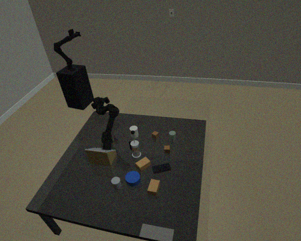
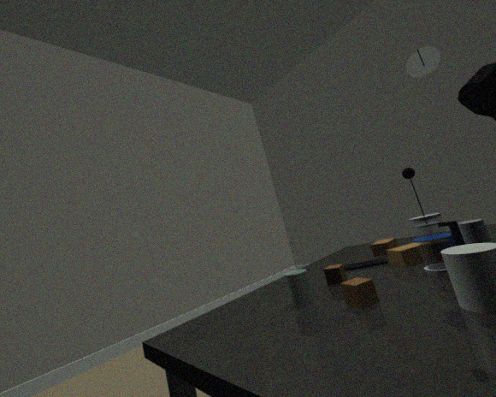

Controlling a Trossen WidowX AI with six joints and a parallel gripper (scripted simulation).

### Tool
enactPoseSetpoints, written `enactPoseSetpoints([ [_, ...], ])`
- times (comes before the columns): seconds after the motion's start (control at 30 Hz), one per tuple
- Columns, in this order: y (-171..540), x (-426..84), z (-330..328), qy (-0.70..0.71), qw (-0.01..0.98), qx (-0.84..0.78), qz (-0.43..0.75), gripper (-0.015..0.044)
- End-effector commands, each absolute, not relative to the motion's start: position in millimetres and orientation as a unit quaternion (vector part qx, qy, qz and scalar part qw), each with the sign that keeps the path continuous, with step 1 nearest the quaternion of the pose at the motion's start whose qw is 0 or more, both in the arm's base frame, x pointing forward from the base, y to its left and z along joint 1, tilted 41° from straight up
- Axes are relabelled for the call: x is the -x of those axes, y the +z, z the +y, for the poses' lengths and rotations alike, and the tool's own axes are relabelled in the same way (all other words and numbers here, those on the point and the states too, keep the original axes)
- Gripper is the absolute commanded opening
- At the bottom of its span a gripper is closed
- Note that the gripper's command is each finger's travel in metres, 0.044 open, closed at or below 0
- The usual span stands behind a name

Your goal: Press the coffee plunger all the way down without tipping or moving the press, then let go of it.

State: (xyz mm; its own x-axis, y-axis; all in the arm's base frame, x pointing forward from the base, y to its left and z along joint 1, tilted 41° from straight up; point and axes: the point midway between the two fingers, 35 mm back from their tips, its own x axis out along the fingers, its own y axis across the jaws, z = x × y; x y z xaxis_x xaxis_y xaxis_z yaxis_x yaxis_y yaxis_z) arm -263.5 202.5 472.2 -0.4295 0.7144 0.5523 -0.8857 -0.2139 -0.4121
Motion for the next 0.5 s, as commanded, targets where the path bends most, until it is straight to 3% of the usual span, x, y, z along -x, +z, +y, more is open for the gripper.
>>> enactPoseSetpoints([
  [0.0, 471.7, 262.9, 204.5, 0.768, 0.521, -0.119, -0.352, 0.0426],
  [0.23, 461.8, 241.2, 248.9, 0.748, 0.545, -0.059, -0.373, 0.0440],
  [0.47, 439.6, 184.1, 316.6, 0.716, 0.584, 0.047, -0.379, 0.0440],
])
